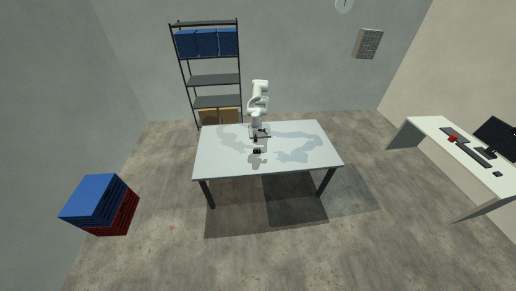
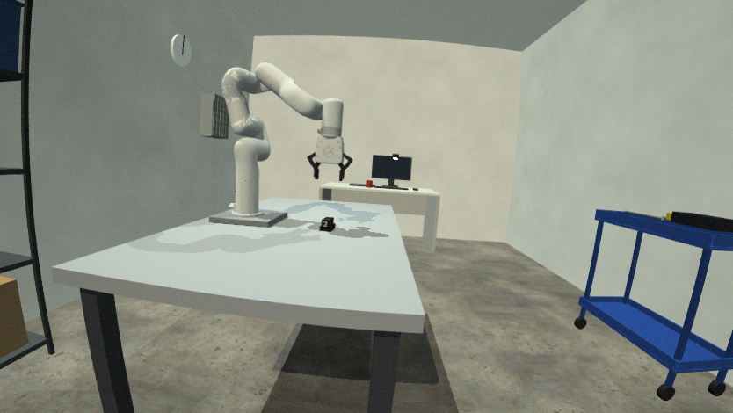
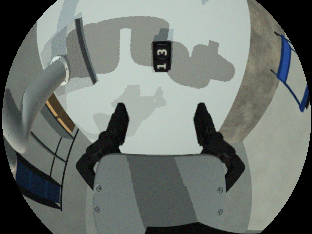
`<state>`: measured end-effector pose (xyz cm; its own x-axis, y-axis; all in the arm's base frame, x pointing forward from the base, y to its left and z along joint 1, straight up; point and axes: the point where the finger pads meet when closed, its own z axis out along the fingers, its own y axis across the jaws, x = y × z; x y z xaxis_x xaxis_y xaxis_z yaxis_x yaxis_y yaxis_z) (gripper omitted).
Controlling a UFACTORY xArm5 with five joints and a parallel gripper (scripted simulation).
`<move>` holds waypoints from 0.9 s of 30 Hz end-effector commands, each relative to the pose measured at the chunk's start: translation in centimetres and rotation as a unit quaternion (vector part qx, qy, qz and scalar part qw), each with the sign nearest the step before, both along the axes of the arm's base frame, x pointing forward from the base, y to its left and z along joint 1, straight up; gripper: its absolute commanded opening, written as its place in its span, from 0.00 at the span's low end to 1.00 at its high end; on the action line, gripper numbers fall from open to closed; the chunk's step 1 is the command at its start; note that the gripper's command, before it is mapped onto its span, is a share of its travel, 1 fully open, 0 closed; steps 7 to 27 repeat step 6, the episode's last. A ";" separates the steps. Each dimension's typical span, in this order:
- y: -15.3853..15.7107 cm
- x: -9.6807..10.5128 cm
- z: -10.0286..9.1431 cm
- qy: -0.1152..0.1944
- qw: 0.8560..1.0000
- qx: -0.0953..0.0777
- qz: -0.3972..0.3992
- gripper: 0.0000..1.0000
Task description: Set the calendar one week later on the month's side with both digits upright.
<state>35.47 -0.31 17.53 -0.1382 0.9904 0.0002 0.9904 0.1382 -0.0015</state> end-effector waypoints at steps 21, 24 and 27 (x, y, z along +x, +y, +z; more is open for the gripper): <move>0.0 0.1 0.1 -0.002 1.000 0.000 0.000 1.00; 0.0 0.1 0.1 -0.002 1.000 0.000 0.000 1.00; 0.0 0.1 0.1 -0.002 1.000 0.000 0.000 1.00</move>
